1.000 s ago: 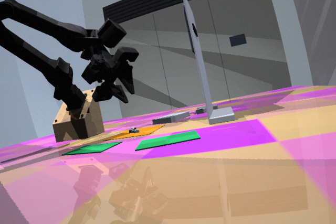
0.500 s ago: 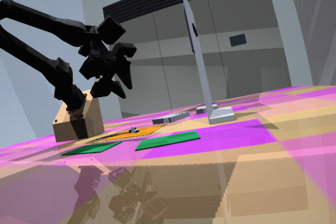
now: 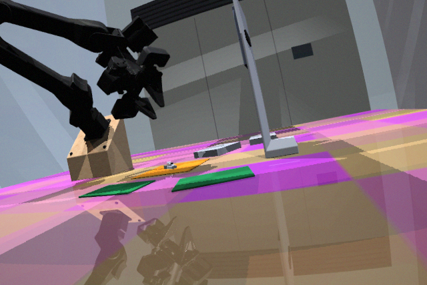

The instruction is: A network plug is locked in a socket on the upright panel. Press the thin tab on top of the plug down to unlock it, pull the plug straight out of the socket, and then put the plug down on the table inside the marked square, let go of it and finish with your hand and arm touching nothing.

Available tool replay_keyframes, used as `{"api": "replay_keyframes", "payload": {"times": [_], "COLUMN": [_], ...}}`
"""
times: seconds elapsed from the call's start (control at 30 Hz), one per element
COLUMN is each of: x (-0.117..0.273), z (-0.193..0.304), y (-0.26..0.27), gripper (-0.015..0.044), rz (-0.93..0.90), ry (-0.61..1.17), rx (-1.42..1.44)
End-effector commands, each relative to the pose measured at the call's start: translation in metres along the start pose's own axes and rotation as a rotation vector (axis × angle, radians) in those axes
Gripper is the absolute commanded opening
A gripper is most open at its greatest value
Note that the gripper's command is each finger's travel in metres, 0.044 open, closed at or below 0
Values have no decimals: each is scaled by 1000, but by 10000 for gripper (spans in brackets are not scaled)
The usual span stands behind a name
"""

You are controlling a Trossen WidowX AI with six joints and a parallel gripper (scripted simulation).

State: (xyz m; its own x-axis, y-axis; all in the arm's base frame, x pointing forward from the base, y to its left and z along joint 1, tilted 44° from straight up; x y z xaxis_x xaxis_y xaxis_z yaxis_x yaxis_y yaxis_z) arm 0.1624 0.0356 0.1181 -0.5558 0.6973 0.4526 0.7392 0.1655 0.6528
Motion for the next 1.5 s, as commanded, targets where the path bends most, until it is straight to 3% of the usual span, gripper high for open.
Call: {"api": "replay_keyframes", "payload": {"times": [0.0,1.47], "x": [4,92], "z": [-2,0], "y": [3,61], "gripper": [156,156], "rz": [-10,-16], "ry": [-2,-3], "rx": [-11,-8]}}
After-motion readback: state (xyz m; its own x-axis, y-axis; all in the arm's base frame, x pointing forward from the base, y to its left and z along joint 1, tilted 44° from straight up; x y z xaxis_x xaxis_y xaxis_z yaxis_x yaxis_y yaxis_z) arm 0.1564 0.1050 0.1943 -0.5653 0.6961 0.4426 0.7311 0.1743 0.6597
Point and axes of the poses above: the point midway between the two fingers, 35 mm back from their tips, its own x axis back along the fingers, its own y axis across the jaws, z = x × y, the point moved 9 cm from there along x, back along the fingers, and after that the axes turned 3 degrees about -x, right-handed, at the moved point
